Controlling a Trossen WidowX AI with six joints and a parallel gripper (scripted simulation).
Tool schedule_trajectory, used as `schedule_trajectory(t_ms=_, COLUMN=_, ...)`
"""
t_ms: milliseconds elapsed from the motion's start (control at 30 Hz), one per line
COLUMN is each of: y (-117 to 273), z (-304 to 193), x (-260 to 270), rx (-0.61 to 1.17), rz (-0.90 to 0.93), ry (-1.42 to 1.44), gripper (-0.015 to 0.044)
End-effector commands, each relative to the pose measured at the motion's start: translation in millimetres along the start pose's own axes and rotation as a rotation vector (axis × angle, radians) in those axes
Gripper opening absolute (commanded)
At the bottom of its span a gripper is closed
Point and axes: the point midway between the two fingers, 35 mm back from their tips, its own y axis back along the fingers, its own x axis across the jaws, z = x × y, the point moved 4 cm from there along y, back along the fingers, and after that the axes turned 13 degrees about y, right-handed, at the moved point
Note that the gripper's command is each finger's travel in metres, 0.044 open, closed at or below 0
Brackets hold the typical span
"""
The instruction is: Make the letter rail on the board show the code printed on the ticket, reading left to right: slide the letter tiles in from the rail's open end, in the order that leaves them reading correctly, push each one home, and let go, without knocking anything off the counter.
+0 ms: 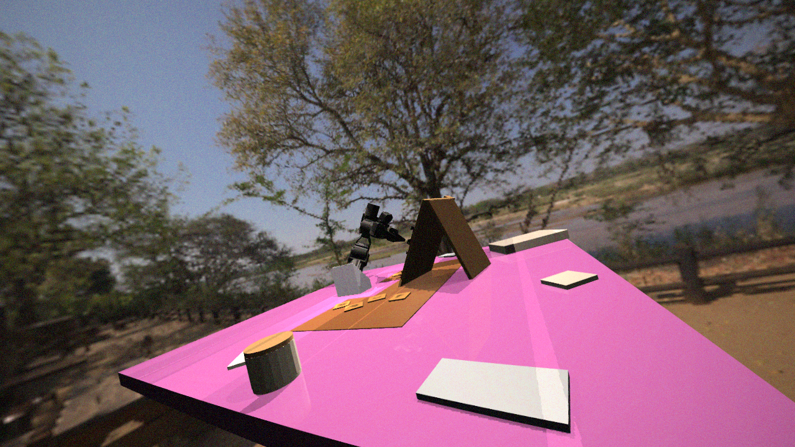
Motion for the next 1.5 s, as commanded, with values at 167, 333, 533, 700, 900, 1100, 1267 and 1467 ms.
schedule_trajectory(t_ms=167, y=-2.0, z=-28.1, x=1.9, rx=0.048, rz=0.035, ry=-0.212, gripper=0.044)
schedule_trajectory(t_ms=333, y=-2.0, z=-28.1, x=1.9, rx=0.048, rz=0.035, ry=-0.212, gripper=0.044)
schedule_trajectory(t_ms=533, y=-1.8, z=-27.6, x=1.6, rx=0.049, rz=0.033, ry=-0.205, gripper=0.044)
schedule_trajectory(t_ms=700, y=6.6, z=-6.7, x=-7.3, rx=0.095, rz=0.005, ry=0.047, gripper=0.044)
schedule_trajectory(t_ms=900, y=25.4, z=37.0, x=-12.2, rx=0.132, rz=0.035, ry=0.521, gripper=0.044)
schedule_trajectory(t_ms=1100, y=45.8, z=78.8, x=-15.0, rx=0.146, rz=0.09, ry=0.996, gripper=0.044)
schedule_trajectory(t_ms=1267, y=60.9, z=106.7, x=-16.3, rx=0.141, rz=0.138, ry=1.335, gripper=0.044)
schedule_trajectory(t_ms=1467, y=61.4, z=107.7, x=-16.4, rx=0.141, rz=0.14, ry=1.348, gripper=0.044)
